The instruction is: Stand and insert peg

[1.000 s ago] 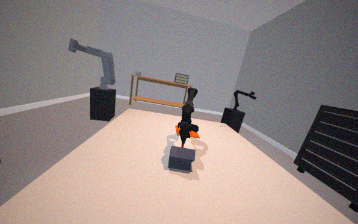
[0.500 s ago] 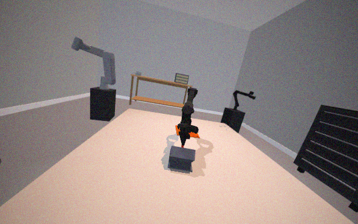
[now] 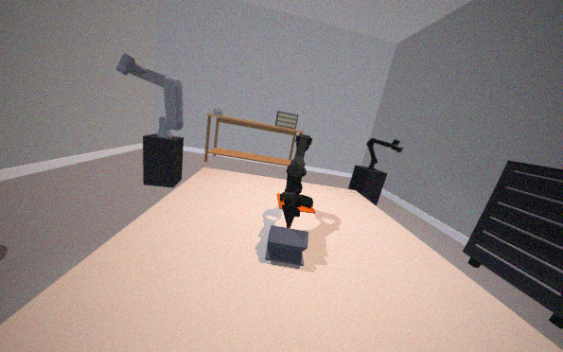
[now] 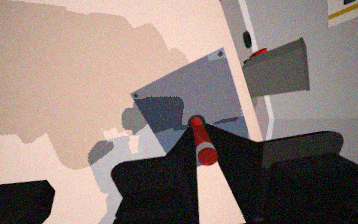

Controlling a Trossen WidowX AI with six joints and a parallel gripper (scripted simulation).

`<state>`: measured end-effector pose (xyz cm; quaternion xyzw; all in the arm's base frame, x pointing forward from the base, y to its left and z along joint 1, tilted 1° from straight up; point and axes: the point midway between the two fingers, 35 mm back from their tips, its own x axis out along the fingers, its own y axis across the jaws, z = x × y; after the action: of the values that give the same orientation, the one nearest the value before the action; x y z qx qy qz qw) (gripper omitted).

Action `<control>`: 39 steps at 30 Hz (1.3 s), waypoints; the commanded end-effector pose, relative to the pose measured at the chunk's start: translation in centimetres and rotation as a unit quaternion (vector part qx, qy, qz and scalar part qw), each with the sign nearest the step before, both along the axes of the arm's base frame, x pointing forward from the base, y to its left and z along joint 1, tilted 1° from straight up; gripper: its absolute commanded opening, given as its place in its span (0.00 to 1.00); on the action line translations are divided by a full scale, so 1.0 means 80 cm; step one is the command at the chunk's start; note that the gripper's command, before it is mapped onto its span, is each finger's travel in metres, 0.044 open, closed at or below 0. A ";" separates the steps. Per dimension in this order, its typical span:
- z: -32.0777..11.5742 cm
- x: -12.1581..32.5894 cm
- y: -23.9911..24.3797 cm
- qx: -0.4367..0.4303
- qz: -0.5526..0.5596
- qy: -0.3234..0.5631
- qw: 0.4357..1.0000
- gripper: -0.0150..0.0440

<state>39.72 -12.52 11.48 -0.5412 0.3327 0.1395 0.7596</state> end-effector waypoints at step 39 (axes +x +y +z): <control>0.009 -0.007 0.001 0.000 0.000 0.001 1.000 1.00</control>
<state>39.45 -12.52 11.91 -0.5401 0.3345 0.1396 0.7595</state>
